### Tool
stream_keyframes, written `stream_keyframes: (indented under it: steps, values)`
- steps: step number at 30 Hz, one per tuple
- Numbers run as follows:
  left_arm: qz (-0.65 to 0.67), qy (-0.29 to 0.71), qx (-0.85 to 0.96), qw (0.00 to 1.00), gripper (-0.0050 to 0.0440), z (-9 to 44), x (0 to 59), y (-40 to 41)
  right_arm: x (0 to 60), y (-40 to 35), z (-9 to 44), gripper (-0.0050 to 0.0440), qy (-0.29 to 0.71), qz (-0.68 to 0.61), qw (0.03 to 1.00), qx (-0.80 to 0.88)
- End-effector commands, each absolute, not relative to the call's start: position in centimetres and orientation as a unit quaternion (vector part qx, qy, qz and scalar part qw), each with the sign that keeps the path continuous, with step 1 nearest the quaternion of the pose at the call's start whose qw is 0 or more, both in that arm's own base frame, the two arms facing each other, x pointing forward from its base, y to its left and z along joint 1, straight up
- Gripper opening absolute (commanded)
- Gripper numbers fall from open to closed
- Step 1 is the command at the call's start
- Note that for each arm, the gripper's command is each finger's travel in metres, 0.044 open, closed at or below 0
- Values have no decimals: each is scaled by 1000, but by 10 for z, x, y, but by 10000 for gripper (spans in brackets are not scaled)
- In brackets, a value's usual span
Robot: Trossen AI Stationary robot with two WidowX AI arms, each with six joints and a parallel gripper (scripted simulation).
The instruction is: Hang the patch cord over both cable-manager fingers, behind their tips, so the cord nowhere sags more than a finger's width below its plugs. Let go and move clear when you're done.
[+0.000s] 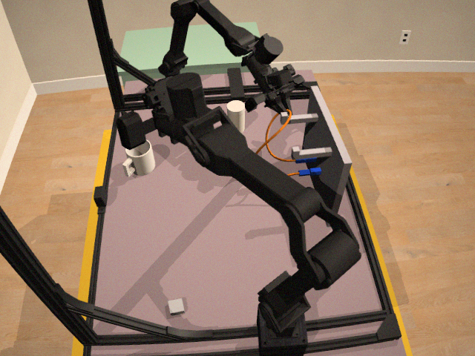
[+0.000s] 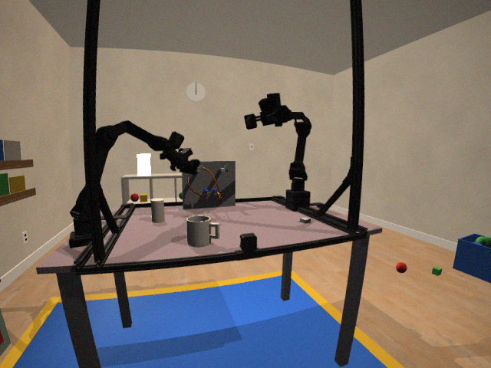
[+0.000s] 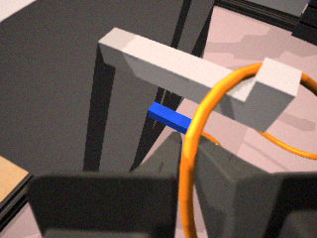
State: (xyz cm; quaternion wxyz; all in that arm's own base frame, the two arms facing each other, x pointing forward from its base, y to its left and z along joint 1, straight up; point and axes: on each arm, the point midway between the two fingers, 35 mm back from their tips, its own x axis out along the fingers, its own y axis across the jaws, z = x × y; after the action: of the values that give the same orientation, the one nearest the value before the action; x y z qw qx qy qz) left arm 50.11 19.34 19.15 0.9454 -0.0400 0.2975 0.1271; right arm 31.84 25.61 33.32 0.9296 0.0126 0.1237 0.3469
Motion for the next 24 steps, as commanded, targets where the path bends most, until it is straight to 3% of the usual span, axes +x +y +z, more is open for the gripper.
stream_keyframes:
  steps: [1,24]
  values:
    - [128,285,-37,949,25,204,501,194,318,261,378,440,33,365,930,29]
    - [128,285,-37,949,25,204,501,194,263,236,532,440,-365,376,848,75]
